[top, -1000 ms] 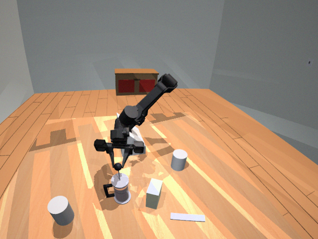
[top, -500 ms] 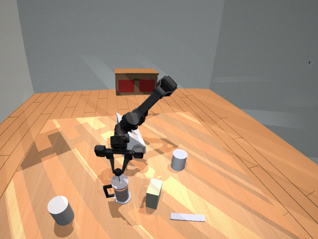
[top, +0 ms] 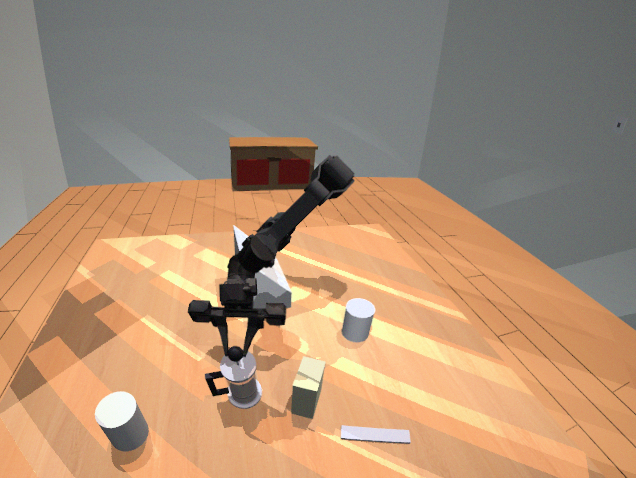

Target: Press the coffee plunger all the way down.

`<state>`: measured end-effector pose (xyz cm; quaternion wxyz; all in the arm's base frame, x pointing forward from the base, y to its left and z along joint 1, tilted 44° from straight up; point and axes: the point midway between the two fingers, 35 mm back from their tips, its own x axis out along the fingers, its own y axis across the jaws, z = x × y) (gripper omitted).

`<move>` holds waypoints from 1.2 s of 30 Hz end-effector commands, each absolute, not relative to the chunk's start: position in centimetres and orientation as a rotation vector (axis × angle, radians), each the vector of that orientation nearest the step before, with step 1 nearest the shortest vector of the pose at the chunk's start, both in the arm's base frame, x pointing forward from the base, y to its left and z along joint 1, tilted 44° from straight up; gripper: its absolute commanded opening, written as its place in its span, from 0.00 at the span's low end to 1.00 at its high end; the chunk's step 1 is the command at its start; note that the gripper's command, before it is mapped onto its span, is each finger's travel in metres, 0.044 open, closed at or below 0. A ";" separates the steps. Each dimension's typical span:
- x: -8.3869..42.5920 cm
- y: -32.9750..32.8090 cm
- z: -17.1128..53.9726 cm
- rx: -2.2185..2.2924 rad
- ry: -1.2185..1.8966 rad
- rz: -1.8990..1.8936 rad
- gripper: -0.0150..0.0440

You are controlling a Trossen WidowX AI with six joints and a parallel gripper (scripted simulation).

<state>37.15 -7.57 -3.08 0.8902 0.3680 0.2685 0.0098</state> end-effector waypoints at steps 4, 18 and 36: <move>37.1 -6.5 -4.1 0.784 0.603 0.038 0.46; 37.4 -6.7 -4.2 0.784 0.603 0.039 0.46; 37.8 -6.9 -4.2 0.784 0.603 0.039 0.46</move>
